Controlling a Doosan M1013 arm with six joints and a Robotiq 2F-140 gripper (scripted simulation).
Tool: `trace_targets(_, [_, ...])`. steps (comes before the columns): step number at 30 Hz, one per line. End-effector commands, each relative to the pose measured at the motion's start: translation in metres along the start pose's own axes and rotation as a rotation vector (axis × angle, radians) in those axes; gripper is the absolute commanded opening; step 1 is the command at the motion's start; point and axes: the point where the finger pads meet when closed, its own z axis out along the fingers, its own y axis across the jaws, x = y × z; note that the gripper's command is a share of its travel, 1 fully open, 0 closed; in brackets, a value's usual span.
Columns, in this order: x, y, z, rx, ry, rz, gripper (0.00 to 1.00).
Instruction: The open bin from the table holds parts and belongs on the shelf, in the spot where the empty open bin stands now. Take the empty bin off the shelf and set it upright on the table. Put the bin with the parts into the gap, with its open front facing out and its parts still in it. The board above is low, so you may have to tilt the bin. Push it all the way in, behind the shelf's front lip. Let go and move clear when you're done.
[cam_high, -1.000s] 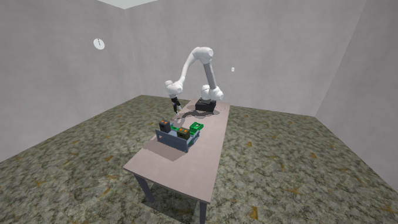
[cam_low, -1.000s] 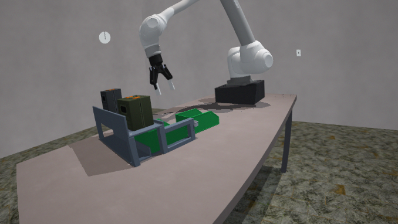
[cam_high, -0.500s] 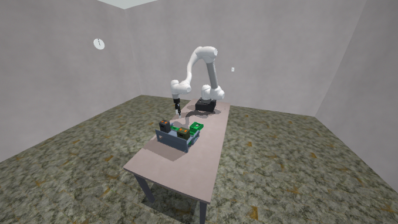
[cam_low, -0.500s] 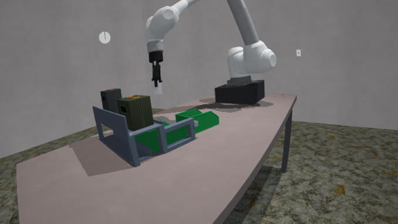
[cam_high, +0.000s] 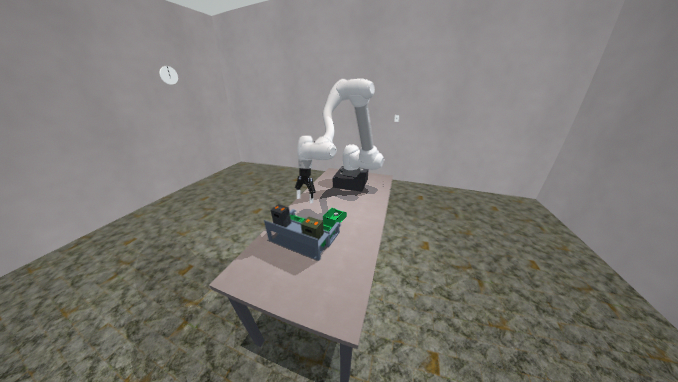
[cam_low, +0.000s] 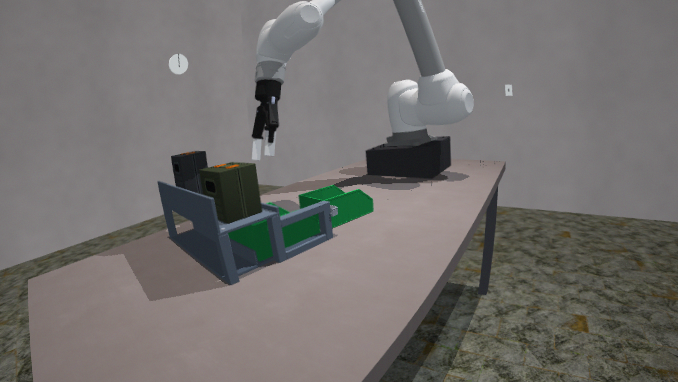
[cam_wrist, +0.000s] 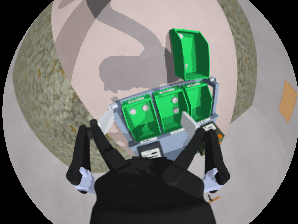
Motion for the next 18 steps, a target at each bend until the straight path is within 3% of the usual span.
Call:
trace_targets(1, [-0.01,0.019,-0.001,-0.015,-0.05,-0.11,1.0])
trace_targets(18, [-0.027,0.055,-0.007,-0.025,-0.134,-0.294,1.0])
